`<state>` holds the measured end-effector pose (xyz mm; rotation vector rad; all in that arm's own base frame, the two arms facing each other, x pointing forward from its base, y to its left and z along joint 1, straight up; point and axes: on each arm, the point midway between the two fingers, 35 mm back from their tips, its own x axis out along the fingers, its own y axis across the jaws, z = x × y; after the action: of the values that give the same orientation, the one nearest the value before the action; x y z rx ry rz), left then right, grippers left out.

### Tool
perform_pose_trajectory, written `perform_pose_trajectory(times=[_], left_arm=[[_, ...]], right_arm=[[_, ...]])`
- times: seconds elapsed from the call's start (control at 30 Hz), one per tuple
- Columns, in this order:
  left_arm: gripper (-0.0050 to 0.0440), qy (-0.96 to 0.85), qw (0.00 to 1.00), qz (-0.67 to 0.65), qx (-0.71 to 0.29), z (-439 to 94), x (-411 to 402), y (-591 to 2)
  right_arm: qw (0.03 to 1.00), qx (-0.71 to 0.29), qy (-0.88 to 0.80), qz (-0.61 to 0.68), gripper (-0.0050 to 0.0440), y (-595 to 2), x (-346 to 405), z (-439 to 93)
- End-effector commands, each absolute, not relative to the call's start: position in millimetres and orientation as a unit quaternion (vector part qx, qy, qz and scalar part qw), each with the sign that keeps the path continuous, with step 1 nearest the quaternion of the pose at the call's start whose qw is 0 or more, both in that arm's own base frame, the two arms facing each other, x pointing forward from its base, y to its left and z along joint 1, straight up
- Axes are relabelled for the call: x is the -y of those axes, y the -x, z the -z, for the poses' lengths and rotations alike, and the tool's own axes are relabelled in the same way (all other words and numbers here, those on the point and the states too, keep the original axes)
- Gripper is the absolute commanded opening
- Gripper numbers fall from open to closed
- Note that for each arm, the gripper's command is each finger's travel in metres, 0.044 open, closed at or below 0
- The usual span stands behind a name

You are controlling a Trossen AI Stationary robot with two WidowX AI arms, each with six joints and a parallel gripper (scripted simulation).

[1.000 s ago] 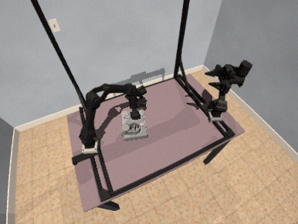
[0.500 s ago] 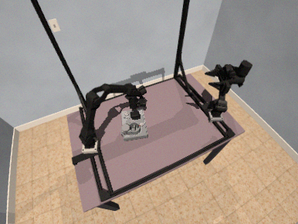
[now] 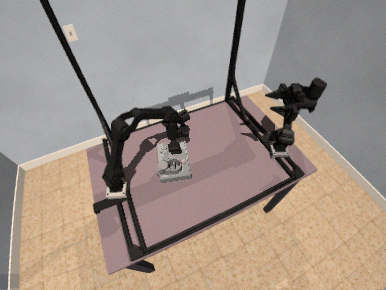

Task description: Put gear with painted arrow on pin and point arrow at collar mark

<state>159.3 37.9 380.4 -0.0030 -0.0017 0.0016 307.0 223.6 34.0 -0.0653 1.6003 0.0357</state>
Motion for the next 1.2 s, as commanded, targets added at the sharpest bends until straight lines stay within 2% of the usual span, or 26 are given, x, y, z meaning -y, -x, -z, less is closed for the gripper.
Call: perform_pose_trajectory(times=[0.0,0.3,1.17], left_arm=[[0.0400,0.000,1.000,0.000,0.001,-380,-38,-159],[0.0400,0.000,1.000,0.000,0.001,-380,-38,-159],[0.0400,0.000,1.000,0.000,0.001,-380,-38,-159]], right_arm=[[0.707,-0.707,0.023,-0.023,0.0005,-312,-227,-58],[0.707,-0.707,0.023,-0.023,0.0000,-311,-226,-82],[0.707,-0.707,0.023,-0.023,0.0000,-311,-226,-83]])
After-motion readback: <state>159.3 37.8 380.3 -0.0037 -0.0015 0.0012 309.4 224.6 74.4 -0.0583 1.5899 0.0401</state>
